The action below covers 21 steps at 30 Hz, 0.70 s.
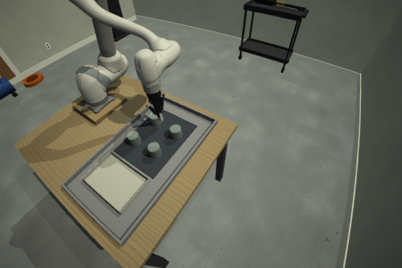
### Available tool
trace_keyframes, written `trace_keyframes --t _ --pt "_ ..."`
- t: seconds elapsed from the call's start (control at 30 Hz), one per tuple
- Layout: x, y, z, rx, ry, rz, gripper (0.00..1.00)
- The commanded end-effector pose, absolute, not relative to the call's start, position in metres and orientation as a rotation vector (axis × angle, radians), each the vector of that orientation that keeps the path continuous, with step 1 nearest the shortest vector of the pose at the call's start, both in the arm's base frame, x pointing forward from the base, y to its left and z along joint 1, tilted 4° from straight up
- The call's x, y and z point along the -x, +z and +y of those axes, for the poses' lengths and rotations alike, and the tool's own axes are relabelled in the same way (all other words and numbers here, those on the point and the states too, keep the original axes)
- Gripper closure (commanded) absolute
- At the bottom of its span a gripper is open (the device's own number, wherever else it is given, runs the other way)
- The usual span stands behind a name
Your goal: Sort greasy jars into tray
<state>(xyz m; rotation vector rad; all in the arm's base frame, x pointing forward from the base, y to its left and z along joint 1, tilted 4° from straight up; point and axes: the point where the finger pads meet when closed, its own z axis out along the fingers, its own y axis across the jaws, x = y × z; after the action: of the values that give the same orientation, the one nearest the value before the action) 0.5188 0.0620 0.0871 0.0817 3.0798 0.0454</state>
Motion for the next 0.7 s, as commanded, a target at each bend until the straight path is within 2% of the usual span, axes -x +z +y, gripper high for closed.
trace_keyframes --t 0.0,0.67 --pt "-0.522 0.086 0.062 -0.082 0.046 3.080 1.00" --pt "-0.532 0.084 0.061 -0.082 0.046 3.080 1.00"
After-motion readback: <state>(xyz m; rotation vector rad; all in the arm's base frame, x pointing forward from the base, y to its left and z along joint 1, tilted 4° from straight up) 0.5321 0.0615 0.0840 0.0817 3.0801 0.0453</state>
